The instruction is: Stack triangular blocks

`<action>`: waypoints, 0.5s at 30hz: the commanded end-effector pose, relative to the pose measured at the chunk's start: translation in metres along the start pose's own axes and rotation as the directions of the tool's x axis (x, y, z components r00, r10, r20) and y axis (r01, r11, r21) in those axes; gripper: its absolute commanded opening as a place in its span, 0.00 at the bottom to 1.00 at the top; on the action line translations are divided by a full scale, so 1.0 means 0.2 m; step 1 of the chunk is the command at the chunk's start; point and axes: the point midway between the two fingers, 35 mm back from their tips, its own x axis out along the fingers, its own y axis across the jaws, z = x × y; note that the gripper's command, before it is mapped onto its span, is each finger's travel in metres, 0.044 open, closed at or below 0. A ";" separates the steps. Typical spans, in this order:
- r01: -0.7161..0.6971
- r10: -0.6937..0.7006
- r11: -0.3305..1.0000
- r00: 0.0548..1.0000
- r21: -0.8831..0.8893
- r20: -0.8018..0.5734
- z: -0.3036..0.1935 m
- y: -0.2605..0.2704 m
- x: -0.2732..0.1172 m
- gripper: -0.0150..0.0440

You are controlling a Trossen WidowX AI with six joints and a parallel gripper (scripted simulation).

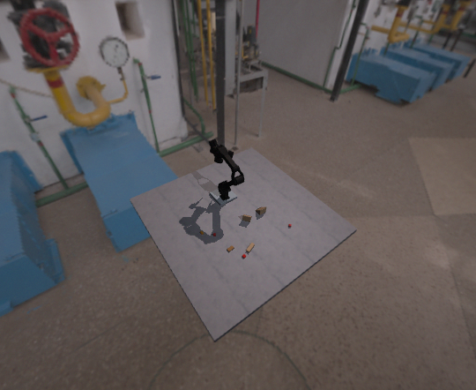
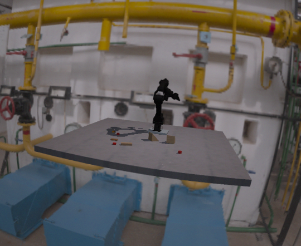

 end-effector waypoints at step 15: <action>0.595 -0.471 0.697 0.801 -0.401 0.370 0.42 -0.68 -0.46 1.00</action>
